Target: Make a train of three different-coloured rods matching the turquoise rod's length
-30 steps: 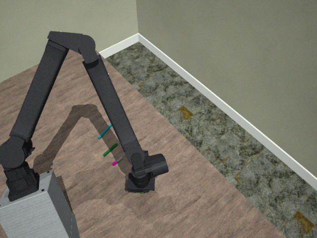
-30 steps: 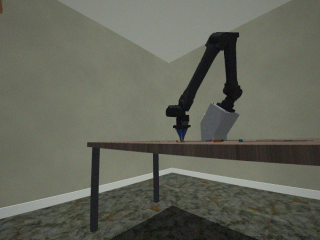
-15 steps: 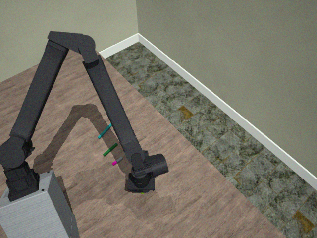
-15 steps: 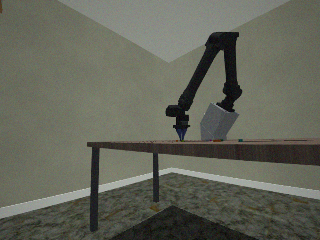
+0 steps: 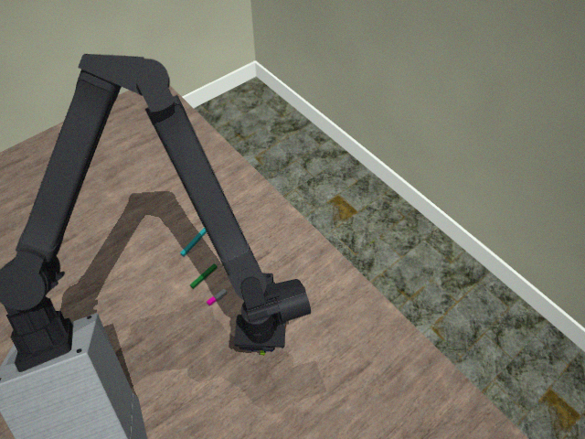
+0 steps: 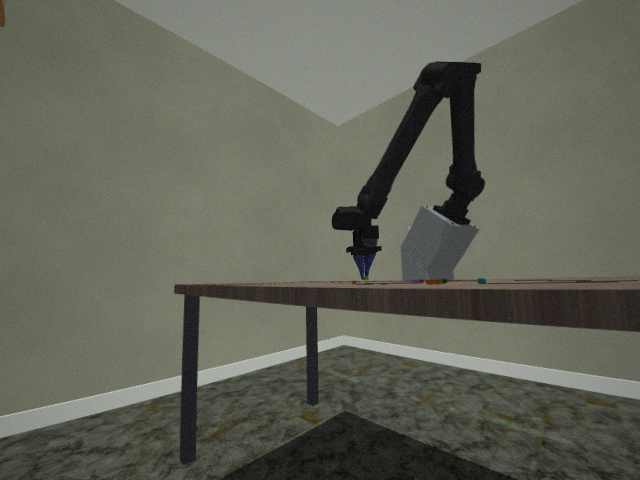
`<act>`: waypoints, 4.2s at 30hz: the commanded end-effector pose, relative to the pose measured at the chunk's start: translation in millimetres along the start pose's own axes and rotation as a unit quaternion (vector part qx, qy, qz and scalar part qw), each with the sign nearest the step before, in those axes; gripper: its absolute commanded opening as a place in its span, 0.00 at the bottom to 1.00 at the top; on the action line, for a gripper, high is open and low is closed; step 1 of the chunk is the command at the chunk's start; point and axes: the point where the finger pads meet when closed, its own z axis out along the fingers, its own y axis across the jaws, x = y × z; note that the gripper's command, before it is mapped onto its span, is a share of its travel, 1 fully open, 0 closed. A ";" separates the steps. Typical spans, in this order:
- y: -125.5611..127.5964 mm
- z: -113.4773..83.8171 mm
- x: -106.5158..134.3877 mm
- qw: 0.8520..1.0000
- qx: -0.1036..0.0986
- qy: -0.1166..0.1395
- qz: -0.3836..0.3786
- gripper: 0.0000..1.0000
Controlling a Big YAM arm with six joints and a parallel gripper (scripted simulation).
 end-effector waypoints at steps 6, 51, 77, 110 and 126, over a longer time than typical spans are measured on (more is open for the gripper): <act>-10.1 -59.6 0.7 1.000 0.013 -0.004 -0.005 0.04; 40.4 -92.8 -108.0 0.975 0.010 -0.003 0.222 0.04; 81.8 -93.2 -164.8 0.926 0.003 -0.008 0.377 0.04; 83.3 -14.6 -161.3 0.926 0.000 -0.003 0.377 0.04; 88.6 3.6 -156.9 0.924 -0.003 0.002 0.381 0.04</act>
